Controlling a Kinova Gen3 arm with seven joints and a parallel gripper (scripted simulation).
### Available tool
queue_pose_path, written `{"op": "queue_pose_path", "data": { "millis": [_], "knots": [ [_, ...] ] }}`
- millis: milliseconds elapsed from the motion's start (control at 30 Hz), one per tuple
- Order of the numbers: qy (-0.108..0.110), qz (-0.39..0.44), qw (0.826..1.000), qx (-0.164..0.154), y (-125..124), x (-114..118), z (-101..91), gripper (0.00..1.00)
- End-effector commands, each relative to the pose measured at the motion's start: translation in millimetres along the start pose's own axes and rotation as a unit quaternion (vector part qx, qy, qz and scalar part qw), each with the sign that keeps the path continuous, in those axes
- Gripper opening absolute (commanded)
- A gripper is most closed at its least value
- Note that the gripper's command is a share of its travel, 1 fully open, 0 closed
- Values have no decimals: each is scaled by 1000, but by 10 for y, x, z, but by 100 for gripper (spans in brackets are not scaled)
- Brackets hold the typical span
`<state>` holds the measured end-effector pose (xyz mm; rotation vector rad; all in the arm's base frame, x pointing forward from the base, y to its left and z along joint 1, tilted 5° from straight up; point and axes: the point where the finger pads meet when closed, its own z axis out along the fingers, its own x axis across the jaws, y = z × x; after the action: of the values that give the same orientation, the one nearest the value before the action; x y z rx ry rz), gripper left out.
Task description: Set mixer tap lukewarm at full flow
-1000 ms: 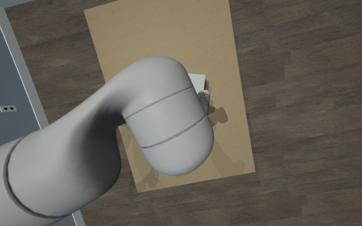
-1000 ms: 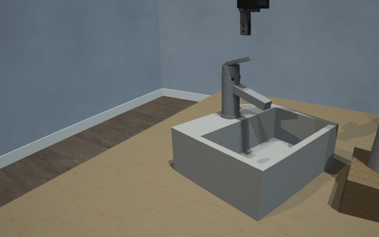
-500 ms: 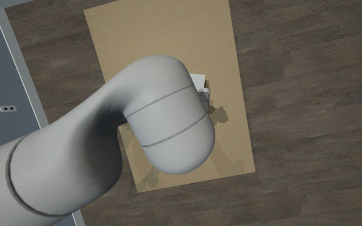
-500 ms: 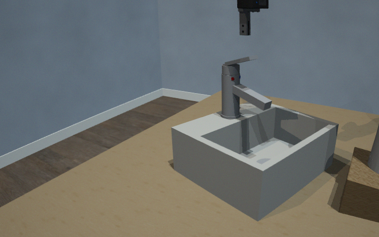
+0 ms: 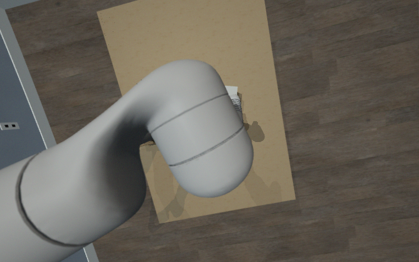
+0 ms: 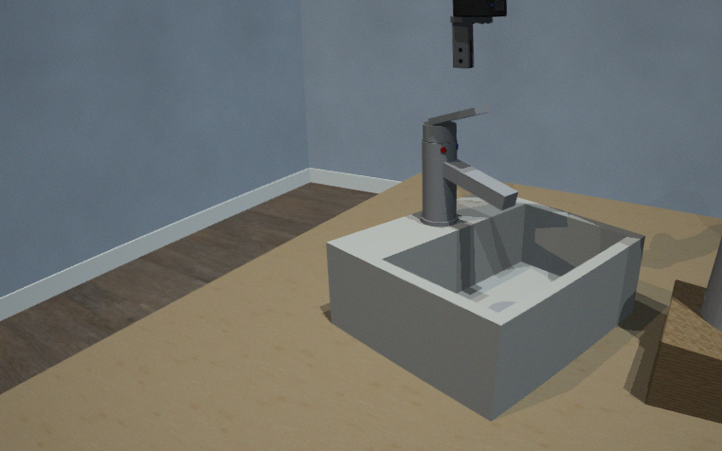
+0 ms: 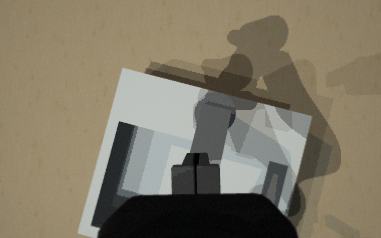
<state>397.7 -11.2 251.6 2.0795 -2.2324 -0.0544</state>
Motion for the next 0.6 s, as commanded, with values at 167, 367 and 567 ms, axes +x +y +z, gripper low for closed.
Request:
{"op": "queue_pose_path", "data": {
  "millis": [167,367,567],
  "knots": [
    [1,-60,998,-2,-17,-23,7,0],
    [2,-142,990,-4,-26,-60,13,0],
    [3,-204,979,-6,-29,-87,17,0]
  ]
}}
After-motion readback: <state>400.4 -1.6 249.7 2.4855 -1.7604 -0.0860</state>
